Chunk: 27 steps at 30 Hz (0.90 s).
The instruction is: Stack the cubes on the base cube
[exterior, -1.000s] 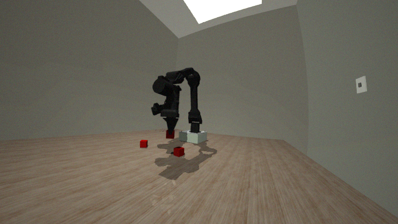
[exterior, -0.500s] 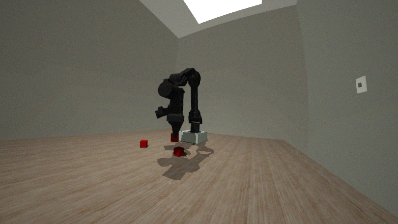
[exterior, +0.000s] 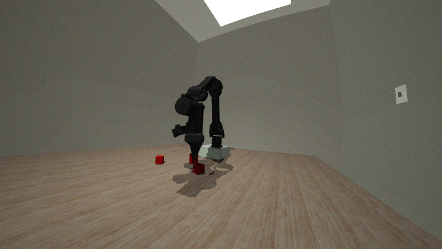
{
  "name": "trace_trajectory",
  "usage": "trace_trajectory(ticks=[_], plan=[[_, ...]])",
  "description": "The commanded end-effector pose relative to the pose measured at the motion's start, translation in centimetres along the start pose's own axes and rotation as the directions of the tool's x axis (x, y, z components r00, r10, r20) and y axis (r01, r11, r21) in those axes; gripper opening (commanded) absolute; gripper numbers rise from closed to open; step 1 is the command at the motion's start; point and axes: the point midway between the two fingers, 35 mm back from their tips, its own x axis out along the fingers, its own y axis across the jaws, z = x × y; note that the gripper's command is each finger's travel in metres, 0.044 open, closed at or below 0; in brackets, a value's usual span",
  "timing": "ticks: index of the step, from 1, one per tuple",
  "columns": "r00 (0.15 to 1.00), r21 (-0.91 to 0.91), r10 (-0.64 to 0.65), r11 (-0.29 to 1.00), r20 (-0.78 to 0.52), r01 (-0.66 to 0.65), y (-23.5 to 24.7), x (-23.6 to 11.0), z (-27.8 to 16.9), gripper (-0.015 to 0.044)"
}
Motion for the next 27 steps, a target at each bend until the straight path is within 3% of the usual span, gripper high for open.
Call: trace_trajectory(ticks=[1,25,27], plan=[[1.0,0.006,-0.007,1.0,0.002,0.007,-0.17,0.59,0.01,0.0105],[1.0,0.009,-0.007,1.0,0.002,0.007,-0.17,0.74,0.0,0.0105],[1.0,0.009,-0.007,1.0,0.002,0.007,-0.17,0.74,0.0,0.0157]])
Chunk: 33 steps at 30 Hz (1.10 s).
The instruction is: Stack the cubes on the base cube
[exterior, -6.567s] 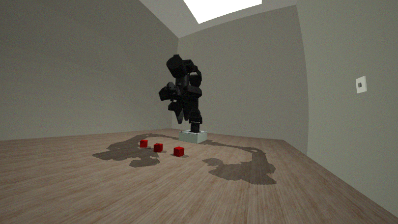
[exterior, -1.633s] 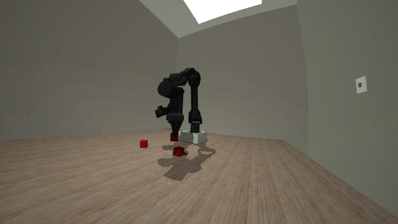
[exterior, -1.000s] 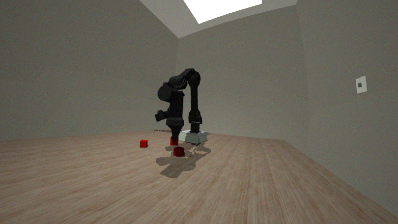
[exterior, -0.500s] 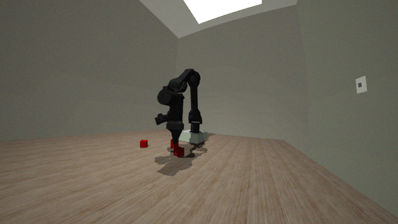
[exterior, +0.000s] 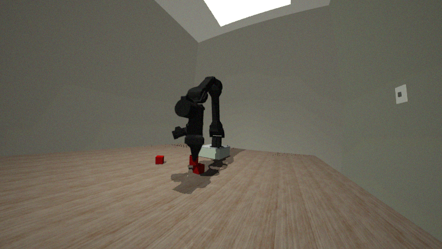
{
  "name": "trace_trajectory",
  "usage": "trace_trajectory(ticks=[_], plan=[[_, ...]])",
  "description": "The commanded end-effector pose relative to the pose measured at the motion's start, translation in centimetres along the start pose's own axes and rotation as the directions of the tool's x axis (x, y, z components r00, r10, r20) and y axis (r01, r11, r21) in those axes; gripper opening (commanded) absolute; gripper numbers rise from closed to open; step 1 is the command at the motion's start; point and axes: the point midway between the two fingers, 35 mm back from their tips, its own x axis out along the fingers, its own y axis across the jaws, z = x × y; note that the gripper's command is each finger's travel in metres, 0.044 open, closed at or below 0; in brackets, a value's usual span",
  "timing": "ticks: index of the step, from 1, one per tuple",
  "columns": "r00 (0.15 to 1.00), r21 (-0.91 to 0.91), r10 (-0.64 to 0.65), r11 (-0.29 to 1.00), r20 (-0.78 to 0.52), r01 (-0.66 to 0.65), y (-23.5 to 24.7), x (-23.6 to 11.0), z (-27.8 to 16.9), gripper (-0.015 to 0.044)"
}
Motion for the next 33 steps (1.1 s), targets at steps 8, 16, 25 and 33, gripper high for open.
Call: trace_trajectory(ticks=[8,16,25,33], plan=[[1.0,0.005,-0.002,1.0,0.004,0.002,0.0,-0.1,0.1,0.0205],[1.0,0.0,0.0,1.0,0.0,0.0,0.0,-1.4,0.0,0.0205],[1.0,0.0,0.0,1.0,0.0,0.0,0.0,-2.5,0.0,0.0205],[1.0,0.0,0.0,1.0,0.0,0.0,0.0,-3.0,0.0,0.0205]])
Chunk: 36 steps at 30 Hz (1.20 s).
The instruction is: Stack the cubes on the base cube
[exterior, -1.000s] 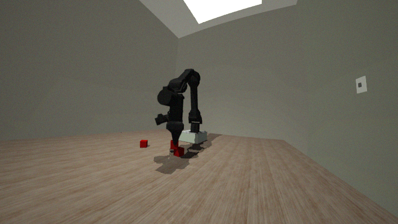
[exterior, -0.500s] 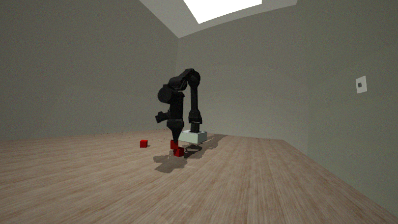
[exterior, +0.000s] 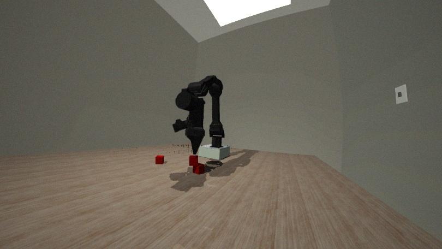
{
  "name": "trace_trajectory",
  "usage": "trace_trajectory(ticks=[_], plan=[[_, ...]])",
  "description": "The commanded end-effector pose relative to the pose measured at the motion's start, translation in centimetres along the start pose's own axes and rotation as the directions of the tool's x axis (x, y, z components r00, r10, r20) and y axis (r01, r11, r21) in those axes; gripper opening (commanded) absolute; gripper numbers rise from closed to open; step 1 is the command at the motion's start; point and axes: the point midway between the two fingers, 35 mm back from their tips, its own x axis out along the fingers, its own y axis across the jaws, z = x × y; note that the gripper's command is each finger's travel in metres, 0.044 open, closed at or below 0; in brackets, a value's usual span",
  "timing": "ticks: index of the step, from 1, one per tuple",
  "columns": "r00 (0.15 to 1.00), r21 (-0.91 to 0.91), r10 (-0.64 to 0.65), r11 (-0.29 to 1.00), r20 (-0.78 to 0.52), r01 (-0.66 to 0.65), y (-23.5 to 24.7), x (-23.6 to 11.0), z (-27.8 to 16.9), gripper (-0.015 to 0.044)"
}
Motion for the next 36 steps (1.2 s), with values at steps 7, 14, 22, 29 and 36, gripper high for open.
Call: trace_trajectory(ticks=[7,14,22,29,36], plan=[[1.0,-0.011,0.003,1.0,0.003,-0.003,-0.6,-0.7,2.1,0.0265],[1.0,-0.041,0.003,0.999,0.01,-0.003,-3.2,-2.1,7.7,0.0265],[1.0,-0.075,0.001,0.997,0.017,0.0,-7.7,-3.9,13.5,0.0265],[1.0,-0.098,-0.002,0.995,0.022,0.004,-11.6,-5.1,16.7,0.0265],[1.0,-0.098,-0.002,0.995,0.022,0.004,-11.6,-1.0,17.0,0.0265]])
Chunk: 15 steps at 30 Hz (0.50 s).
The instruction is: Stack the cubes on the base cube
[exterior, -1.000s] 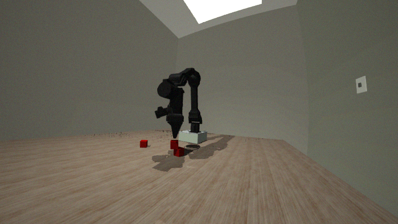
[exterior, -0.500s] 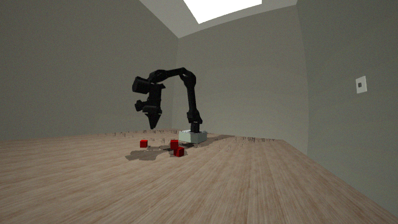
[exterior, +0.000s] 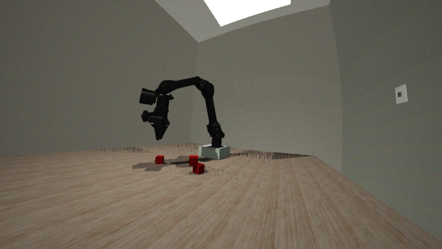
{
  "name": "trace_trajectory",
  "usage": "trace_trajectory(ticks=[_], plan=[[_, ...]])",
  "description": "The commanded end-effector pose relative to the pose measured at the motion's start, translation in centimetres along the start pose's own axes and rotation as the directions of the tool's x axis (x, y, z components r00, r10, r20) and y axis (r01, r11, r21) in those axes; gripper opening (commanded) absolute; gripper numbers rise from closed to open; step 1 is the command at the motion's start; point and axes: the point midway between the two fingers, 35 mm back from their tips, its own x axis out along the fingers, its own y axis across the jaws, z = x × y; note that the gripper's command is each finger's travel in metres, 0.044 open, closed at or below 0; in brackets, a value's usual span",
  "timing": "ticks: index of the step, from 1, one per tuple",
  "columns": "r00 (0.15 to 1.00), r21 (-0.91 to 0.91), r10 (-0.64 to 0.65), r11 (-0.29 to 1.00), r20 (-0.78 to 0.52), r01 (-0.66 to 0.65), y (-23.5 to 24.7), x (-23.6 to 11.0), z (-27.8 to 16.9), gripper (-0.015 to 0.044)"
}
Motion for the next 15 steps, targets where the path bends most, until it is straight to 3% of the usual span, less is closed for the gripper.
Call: trace_trajectory(ticks=[1,15], plan=[[1.0,-0.009,-0.013,1.0,-0.026,0.013,-0.3,3.5,-0.5,0.0265],[1.0,-0.009,-0.013,1.0,-0.026,0.013,-0.4,6.3,-0.7,0.0265]])
